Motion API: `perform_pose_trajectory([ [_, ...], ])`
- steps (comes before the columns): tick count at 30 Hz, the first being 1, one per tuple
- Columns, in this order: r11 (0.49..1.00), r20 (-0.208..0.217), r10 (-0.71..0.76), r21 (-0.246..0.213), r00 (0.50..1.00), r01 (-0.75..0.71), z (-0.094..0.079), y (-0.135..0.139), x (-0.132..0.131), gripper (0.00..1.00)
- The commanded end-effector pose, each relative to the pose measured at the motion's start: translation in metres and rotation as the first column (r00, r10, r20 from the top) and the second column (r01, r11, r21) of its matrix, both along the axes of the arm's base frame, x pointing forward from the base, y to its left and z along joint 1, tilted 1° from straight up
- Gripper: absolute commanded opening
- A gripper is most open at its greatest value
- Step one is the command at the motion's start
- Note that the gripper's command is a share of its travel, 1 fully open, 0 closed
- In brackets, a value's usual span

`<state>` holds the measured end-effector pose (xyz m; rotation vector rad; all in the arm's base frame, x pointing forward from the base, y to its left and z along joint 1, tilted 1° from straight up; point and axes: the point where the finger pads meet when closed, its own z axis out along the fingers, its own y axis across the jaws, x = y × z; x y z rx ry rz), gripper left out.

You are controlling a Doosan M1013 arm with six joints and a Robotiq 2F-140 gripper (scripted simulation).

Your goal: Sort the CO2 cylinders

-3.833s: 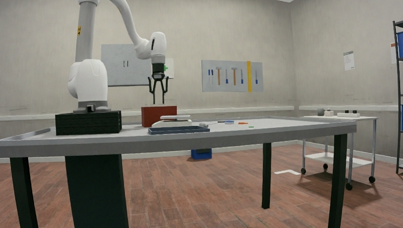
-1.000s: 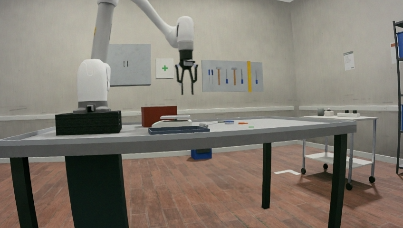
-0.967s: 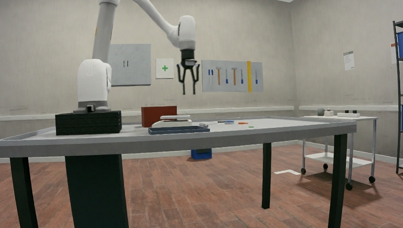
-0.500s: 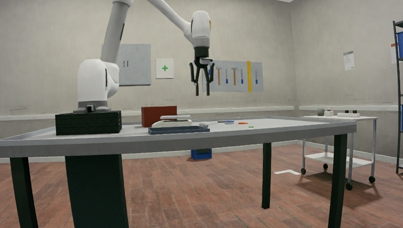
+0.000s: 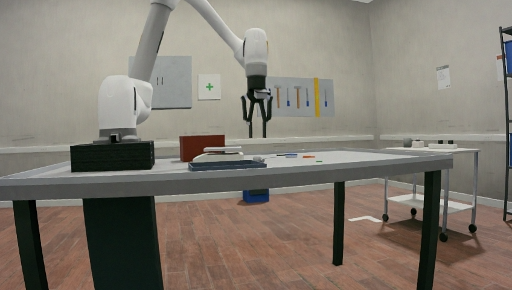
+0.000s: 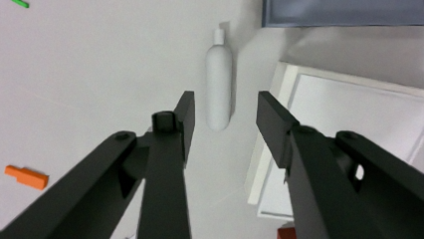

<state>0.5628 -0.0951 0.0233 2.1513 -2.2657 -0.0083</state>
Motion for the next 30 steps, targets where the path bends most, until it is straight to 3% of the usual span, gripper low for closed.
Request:
perform_pose_trajectory([
  [1,1.0,0.004,0.002,-0.003,1.0,-0.002,-0.03,-0.003,0.001,0.4],
  [10,1.0,0.004,0.0,-0.003,1.0,0.0,-0.079,-0.003,0.001,0.4],
  [19,1.0,0.006,-0.001,-0.003,1.0,0.001,-0.094,-0.003,0.002,0.4],
  [30,1.0,0.009,-0.001,-0.003,1.0,0.001,-0.094,-0.003,0.003,0.4],
])
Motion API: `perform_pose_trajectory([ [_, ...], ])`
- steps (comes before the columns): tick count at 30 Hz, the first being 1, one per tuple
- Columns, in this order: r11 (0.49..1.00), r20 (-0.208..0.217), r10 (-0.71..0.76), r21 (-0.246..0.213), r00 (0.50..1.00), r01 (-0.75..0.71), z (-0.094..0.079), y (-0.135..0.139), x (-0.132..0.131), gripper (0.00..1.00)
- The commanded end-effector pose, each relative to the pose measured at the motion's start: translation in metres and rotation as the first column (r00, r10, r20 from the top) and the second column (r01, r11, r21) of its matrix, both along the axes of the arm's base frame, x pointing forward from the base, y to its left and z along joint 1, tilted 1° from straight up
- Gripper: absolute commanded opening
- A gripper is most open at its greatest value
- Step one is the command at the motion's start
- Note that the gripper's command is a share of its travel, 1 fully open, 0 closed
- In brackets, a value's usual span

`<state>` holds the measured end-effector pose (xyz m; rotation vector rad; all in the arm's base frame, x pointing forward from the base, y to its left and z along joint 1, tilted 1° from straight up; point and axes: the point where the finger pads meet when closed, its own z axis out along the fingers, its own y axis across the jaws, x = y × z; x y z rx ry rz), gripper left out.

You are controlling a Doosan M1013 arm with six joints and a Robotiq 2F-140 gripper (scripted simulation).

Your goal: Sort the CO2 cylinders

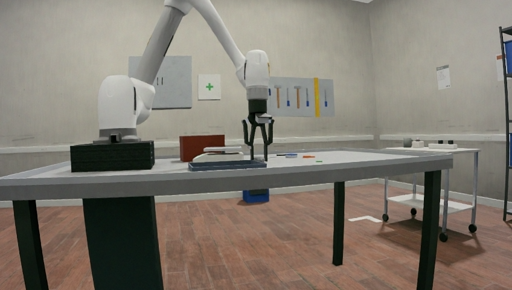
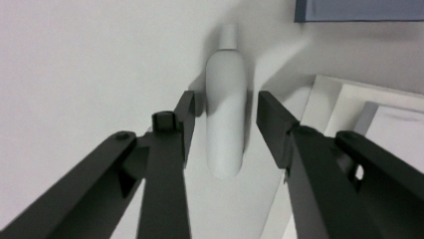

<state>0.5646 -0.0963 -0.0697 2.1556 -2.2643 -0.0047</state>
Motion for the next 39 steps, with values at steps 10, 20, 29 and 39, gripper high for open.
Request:
perform_pose_trajectory([
  [10,1.0,0.006,-0.004,-0.003,1.0,0.004,-0.001,-0.002,0.001,0.1],
  [20,1.0,0.003,-0.004,-0.002,1.0,0.004,0.007,-0.002,0.001,0.1],
  [29,1.0,0.006,-0.003,0.0,1.0,0.003,0.069,0.0,0.004,0.1],
  [39,1.0,0.007,0.001,0.0,1.0,-0.001,0.148,0.002,0.004,0.1],
])
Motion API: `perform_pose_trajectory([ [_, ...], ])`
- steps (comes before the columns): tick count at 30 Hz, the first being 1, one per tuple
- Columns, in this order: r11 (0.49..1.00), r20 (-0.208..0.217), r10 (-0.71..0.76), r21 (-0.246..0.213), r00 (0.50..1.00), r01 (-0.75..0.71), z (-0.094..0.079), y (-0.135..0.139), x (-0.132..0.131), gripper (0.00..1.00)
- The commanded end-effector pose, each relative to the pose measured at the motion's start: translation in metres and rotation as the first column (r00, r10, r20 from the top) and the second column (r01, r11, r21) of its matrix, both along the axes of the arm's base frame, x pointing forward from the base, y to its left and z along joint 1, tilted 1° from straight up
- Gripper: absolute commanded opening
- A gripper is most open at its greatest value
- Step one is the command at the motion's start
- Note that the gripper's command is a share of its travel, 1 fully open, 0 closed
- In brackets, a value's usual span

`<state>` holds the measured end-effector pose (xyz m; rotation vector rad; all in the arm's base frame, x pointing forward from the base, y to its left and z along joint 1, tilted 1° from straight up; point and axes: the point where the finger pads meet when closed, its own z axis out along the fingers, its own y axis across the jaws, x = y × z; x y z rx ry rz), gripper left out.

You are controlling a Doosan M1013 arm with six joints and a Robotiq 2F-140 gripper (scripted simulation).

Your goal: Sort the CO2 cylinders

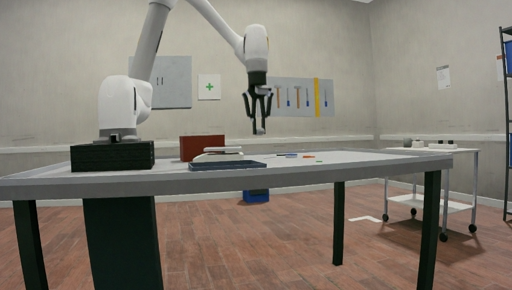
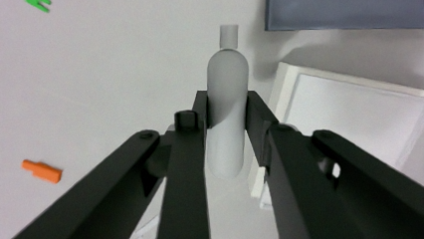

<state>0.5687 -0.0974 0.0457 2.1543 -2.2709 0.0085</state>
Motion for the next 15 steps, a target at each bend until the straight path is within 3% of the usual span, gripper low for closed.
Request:
perform_pose_trajectory([
  [1,1.0,-0.002,0.005,0.004,1.0,-0.004,0.04,0.003,0.0,0.1],
  [6,1.0,-0.002,0.005,0.003,1.0,-0.005,0.057,0.003,0.0,0.1],
  [15,1.0,-0.009,0.005,0.005,1.0,-0.005,0.055,0.003,-0.003,0.1],
])
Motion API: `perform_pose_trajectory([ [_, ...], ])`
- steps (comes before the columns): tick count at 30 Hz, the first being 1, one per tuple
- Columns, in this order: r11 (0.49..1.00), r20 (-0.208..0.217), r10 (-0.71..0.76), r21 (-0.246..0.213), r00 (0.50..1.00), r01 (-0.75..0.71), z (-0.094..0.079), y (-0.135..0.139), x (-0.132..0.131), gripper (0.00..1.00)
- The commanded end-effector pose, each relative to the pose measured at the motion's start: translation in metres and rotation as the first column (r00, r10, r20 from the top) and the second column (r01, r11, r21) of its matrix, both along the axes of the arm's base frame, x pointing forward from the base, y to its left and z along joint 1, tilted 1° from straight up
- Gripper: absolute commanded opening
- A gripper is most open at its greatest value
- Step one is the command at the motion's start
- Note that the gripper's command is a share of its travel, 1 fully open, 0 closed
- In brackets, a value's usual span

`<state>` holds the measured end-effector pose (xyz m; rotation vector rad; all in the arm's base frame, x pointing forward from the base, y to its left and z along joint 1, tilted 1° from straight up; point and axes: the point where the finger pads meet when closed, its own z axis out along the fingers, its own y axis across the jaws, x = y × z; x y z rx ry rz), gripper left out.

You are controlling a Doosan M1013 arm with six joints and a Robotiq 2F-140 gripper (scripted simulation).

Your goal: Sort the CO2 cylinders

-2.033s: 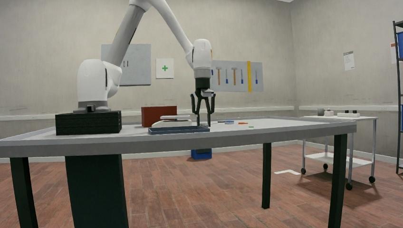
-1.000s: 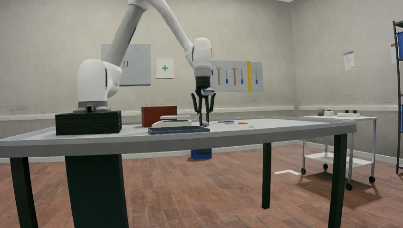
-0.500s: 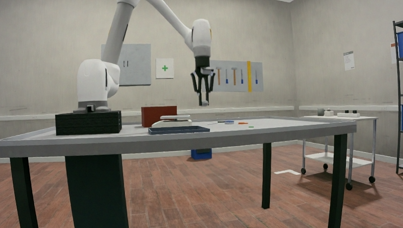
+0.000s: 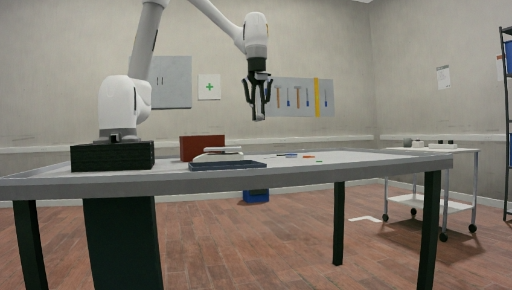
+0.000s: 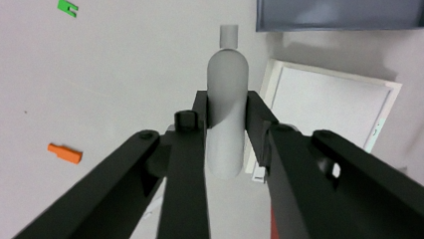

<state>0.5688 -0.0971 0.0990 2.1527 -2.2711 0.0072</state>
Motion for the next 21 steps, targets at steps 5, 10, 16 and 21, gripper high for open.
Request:
perform_pose_trajectory([
  [5,0.998,0.001,-0.068,0.003,0.998,0.068,0.004,0.04,-0.052,0.1],
  [10,0.986,0.001,-0.165,-0.002,0.986,0.165,0.0,0.079,-0.126,0.1],
  [16,0.986,0.001,-0.165,-0.002,0.986,0.165,-0.001,0.083,-0.133,0.1],
  [21,0.986,-0.004,-0.167,-0.001,0.986,0.167,-0.01,0.084,-0.133,0.1],
])
